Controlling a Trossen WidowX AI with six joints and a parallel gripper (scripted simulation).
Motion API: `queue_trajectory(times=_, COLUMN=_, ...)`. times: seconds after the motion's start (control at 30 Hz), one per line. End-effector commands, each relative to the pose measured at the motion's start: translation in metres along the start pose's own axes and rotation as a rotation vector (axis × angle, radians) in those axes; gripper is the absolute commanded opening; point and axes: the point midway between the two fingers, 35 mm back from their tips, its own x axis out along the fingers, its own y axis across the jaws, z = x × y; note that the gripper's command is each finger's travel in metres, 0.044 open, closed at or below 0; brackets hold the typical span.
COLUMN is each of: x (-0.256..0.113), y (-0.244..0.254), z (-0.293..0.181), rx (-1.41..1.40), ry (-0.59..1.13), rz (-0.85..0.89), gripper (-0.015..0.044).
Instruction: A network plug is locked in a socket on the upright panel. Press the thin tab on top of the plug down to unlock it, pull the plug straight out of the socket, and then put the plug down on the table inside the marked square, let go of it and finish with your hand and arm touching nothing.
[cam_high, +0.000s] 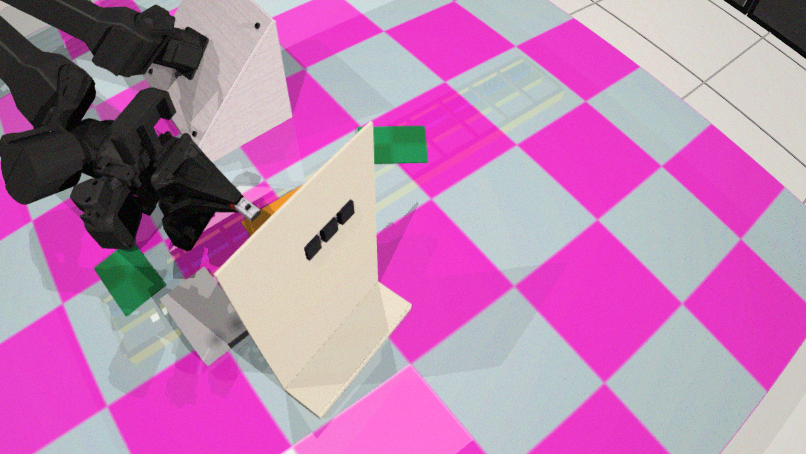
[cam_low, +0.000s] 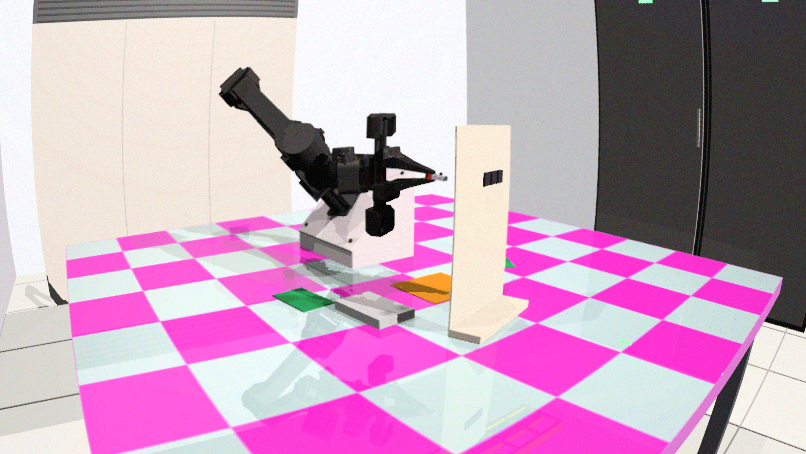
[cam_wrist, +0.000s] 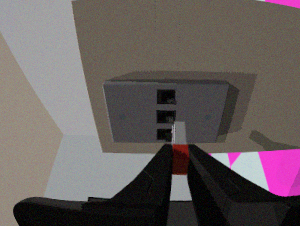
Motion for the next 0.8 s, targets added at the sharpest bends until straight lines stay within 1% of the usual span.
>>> queue_trajectory(times=0.0, x=0.0, y=0.002, z=0.0, rx=0.0, ry=0.0, rz=0.0, gripper=0.0)
queue_trajectory(times=0.63, x=-0.02, y=0.057, z=-0.009, rx=-0.001, ry=0.001, rz=0.004, gripper=0.0)
queue_trajectory(times=0.77, x=-0.021, y=0.06, z=-0.01, rx=0.002, ry=0.0, rz=0.002, gripper=0.0)
